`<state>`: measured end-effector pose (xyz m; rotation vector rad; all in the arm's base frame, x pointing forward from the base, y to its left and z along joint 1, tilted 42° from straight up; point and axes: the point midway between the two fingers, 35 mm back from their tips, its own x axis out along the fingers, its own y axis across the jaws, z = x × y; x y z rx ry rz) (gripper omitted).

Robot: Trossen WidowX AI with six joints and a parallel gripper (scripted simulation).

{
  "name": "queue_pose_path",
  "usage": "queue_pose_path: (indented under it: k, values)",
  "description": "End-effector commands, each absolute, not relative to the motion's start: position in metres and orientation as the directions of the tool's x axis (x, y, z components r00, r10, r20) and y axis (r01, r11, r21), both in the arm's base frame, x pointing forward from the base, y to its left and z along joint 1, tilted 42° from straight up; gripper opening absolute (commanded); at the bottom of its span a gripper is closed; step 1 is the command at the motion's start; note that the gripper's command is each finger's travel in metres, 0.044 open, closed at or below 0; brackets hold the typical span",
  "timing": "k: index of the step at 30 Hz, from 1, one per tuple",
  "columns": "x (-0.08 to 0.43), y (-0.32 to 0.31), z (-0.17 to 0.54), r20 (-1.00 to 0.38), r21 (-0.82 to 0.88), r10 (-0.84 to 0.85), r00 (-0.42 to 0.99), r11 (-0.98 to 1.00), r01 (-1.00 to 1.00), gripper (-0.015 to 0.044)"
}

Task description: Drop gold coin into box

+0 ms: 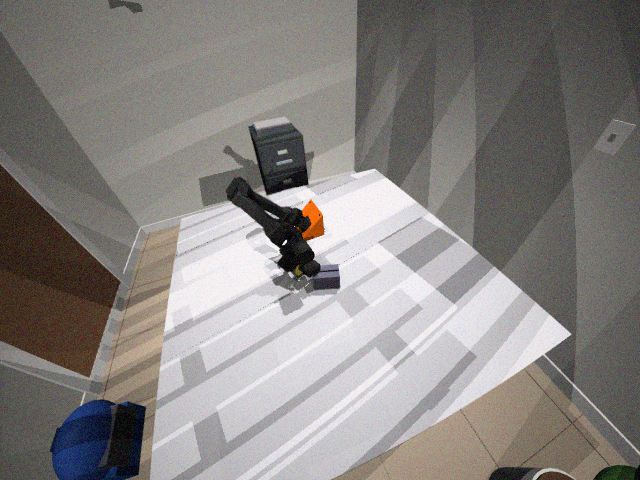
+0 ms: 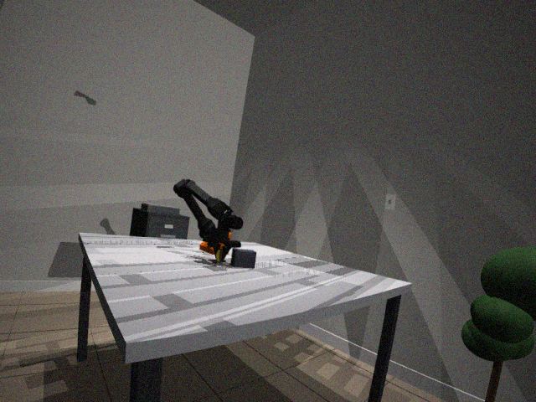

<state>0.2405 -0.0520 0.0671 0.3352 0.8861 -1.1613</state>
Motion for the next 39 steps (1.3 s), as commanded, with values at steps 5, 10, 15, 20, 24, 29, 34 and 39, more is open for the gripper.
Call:
queue_pose_path:
  k: [5, 10, 15, 20, 24, 29, 34, 39]
  values:
    - [0.239, -0.054, 0.065, -0.748, -0.21, -0.654, 0.116, 0.399, 0.893, 0.0023]
    - [0.239, -0.054, 0.065, -0.748, -0.21, -0.654, 0.116, 0.399, 0.893, 0.0]
    - [0.239, -0.054, 0.065, -0.748, -0.21, -0.654, 0.116, 0.399, 0.893, 0.0]
    - [0.239, -0.048, 0.07, -0.75, -0.209, -0.651, 0.116, 0.4, 0.892, 0.0]
    - [0.24, -0.04, 0.077, -0.752, -0.209, -0.649, 0.116, 0.401, 0.892, 0.0]
    - [0.239, -0.032, 0.086, -0.754, -0.208, -0.647, 0.115, 0.402, 0.892, 0.0]
    - [0.239, -0.023, 0.095, -0.755, -0.208, -0.646, 0.115, 0.402, 0.892, 0.0]
    - [0.237, -0.015, 0.104, -0.755, -0.208, -0.646, 0.115, 0.402, 0.892, 0.0]
